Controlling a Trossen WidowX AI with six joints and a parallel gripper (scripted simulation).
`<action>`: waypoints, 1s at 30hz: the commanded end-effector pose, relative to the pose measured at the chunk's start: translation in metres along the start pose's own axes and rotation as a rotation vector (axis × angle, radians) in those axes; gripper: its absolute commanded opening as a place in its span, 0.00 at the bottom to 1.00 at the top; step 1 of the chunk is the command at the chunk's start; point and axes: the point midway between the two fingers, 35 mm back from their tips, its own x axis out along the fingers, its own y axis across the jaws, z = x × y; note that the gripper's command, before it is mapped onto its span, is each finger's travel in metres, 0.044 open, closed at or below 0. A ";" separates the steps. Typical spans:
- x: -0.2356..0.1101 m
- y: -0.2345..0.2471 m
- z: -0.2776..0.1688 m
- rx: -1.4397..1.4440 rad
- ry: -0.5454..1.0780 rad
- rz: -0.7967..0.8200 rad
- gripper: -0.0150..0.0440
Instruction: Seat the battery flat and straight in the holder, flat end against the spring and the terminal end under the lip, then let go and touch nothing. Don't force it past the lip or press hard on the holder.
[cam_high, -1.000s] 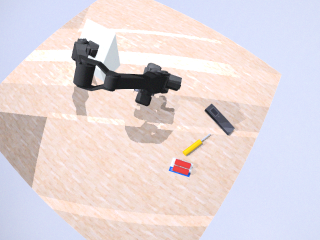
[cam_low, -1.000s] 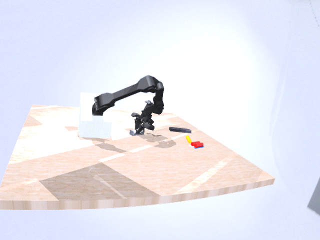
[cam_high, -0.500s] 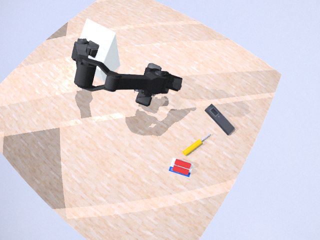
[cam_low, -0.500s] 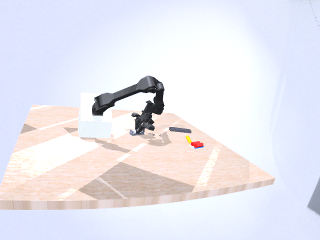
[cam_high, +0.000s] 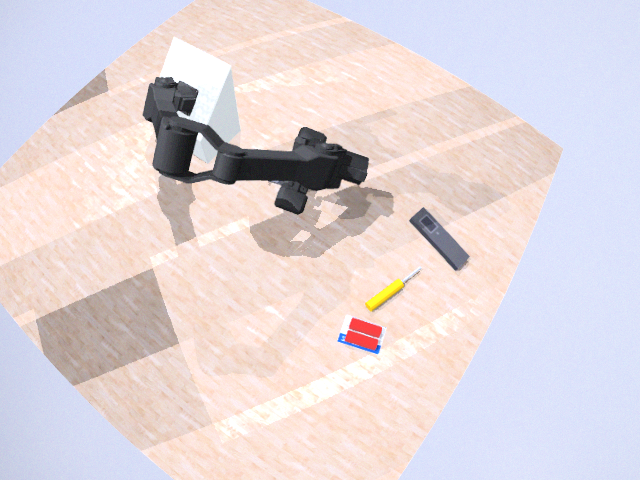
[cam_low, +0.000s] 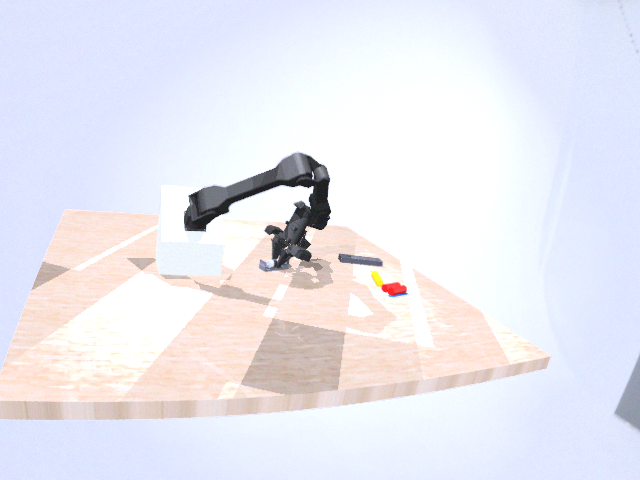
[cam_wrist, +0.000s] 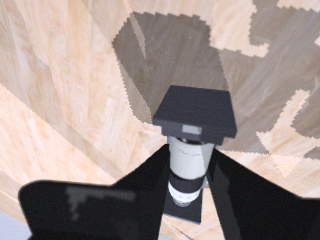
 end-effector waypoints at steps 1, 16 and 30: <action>0.001 0.000 0.001 -0.001 0.009 0.000 0.39; 0.000 0.000 0.002 0.000 0.009 0.001 0.52; -0.015 0.004 -0.001 -0.011 0.004 -0.005 0.61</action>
